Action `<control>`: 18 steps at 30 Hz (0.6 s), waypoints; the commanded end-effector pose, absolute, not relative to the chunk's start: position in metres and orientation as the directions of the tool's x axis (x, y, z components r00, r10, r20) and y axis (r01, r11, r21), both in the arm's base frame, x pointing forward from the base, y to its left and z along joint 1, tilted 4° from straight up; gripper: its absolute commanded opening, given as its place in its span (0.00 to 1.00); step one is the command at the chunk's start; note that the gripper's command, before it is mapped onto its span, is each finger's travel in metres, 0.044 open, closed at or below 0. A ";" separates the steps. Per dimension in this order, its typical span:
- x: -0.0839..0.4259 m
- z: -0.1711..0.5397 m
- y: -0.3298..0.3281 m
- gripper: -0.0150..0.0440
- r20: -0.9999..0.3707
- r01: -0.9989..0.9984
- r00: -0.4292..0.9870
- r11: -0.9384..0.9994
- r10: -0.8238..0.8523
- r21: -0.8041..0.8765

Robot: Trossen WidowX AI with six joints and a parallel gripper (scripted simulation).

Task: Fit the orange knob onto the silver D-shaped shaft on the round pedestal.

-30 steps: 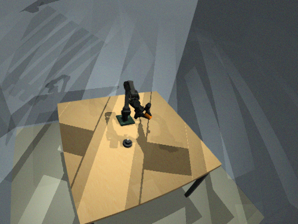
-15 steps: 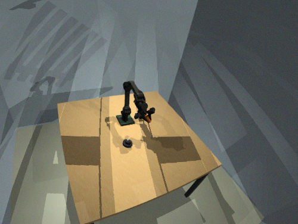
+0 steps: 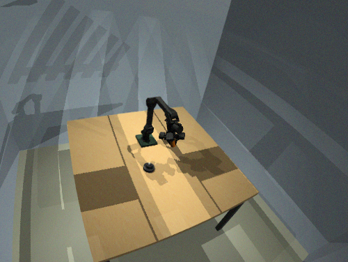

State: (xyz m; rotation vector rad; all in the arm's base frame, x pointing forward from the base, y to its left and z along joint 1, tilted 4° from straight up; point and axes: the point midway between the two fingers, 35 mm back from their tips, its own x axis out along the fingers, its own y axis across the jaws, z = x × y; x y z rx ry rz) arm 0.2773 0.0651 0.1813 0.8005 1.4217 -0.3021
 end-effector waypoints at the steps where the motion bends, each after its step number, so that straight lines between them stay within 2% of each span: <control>1: 0.280 0.174 0.068 0.25 -0.979 0.646 0.096 0.737 0.181 0.200; 8: 0.283 0.162 0.072 0.25 -0.998 0.652 0.000 0.756 0.068 0.051; 18: 0.289 0.131 0.076 0.25 -0.998 0.652 -0.003 0.757 0.066 0.048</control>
